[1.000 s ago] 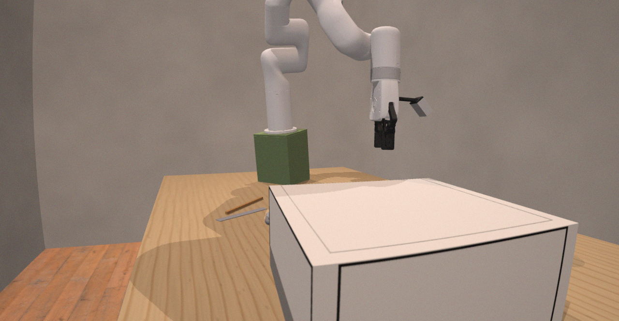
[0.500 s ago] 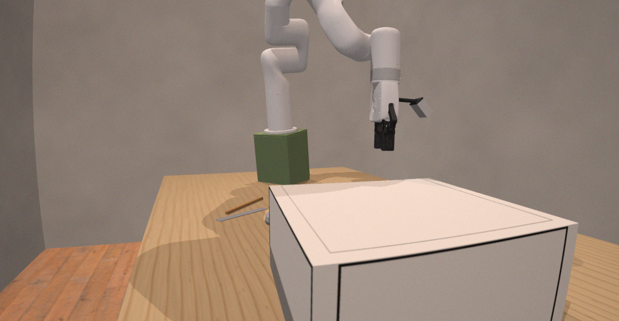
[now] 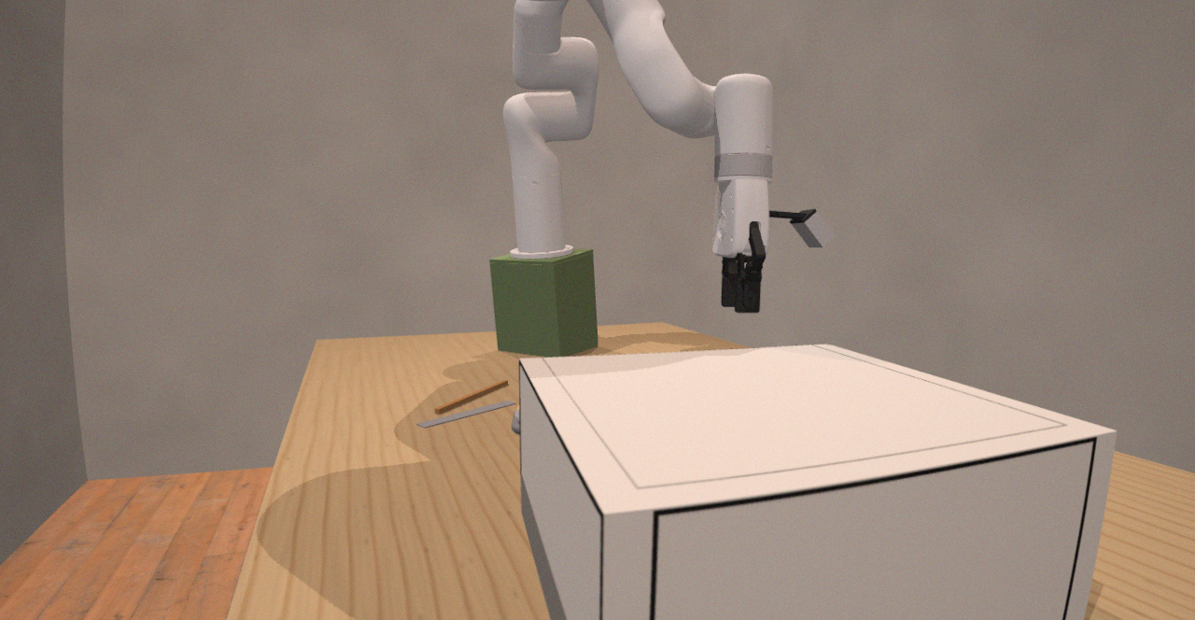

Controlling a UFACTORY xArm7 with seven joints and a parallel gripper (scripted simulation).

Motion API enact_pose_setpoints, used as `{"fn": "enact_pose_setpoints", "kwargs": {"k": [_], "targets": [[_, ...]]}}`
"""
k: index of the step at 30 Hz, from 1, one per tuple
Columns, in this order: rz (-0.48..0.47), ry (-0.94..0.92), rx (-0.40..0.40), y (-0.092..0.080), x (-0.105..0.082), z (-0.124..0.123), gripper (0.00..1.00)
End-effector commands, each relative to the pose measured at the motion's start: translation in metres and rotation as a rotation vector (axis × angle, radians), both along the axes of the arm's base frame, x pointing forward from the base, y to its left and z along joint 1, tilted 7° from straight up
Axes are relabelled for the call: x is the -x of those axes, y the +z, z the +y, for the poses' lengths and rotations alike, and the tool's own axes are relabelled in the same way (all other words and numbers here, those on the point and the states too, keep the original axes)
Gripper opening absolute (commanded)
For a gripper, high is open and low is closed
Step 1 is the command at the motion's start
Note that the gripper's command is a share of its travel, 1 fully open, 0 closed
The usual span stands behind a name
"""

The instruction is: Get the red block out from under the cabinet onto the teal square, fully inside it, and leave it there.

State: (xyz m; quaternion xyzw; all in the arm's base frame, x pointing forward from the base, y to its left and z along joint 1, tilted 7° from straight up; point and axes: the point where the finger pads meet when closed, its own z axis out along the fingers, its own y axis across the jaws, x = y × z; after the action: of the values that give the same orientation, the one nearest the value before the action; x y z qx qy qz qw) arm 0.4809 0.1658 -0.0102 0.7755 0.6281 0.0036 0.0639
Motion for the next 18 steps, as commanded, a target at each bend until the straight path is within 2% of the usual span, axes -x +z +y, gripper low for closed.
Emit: {"fn": "enact_pose_setpoints", "kwargs": {"k": [1,15,18], "targets": [[-0.005,0.0,-0.001,-0.009,-0.003,0.0,0.58],[-0.005,0.0,-0.001,-0.061,-0.008,-0.005,0.58],[-0.005,0.0,-0.001,-0.064,-0.008,-0.005,0.58]]}}
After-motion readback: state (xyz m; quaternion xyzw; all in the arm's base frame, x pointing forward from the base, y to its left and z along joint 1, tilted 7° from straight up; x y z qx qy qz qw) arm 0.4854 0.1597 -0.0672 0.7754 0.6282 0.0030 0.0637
